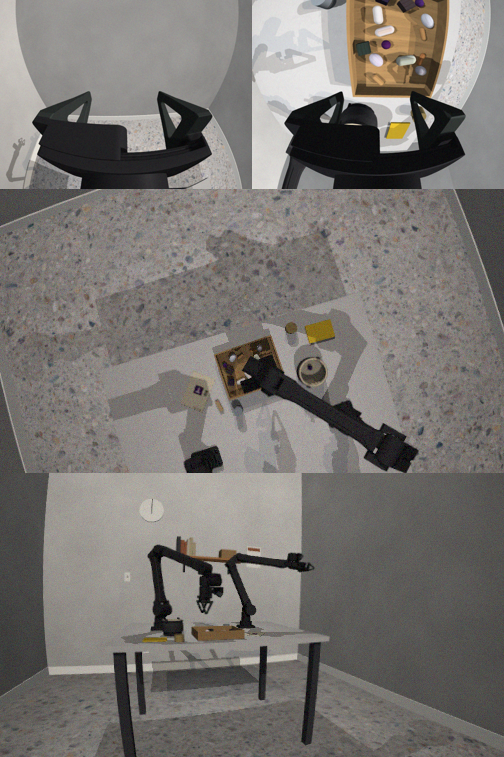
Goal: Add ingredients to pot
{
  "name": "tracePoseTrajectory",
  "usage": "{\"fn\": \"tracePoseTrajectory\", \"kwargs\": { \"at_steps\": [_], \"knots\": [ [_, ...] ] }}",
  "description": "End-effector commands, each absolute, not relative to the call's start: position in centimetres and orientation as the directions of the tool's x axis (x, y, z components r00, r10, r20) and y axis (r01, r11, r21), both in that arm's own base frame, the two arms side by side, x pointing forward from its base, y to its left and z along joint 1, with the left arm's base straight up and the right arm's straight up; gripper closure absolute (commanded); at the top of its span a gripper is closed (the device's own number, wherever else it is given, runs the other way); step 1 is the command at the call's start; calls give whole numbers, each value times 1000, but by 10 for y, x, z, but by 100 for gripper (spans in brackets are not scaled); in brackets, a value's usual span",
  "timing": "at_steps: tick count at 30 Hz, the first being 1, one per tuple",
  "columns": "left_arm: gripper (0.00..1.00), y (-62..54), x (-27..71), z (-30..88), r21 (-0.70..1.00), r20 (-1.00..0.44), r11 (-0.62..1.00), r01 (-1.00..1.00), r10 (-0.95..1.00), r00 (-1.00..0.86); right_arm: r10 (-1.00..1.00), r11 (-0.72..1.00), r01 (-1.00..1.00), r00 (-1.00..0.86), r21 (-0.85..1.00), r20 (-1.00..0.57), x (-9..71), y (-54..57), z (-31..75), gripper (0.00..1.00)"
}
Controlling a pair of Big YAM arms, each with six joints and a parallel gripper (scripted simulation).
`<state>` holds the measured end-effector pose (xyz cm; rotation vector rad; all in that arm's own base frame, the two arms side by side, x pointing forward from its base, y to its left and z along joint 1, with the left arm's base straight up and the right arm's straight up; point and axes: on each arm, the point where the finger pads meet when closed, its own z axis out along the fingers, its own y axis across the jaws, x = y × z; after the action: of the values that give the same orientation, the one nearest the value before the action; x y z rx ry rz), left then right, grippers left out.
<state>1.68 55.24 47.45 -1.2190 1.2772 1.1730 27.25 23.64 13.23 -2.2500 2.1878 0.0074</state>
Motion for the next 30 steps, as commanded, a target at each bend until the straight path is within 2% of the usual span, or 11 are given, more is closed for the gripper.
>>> {"fn": "tracePoseTrajectory", "kwargs": {
  "at_steps": [1,16,17,30],
  "knots": [
    [0,545,8,501,0,-1000,13,-1000,0,0,-999,36,-999,-35,-32,-27,295,274,151,0],
    [0,545,8,501,0,-1000,13,-1000,0,0,-998,52,-998,-49,-45,-47,303,300,157,0],
    [0,545,8,501,0,-1000,13,-1000,0,0,-998,52,-998,-49,-45,-47,303,300,157,64],
    [0,545,8,501,0,-1000,13,-1000,0,0,-999,47,-999,-47,-4,-2,295,291,95,64]
  ]
}}
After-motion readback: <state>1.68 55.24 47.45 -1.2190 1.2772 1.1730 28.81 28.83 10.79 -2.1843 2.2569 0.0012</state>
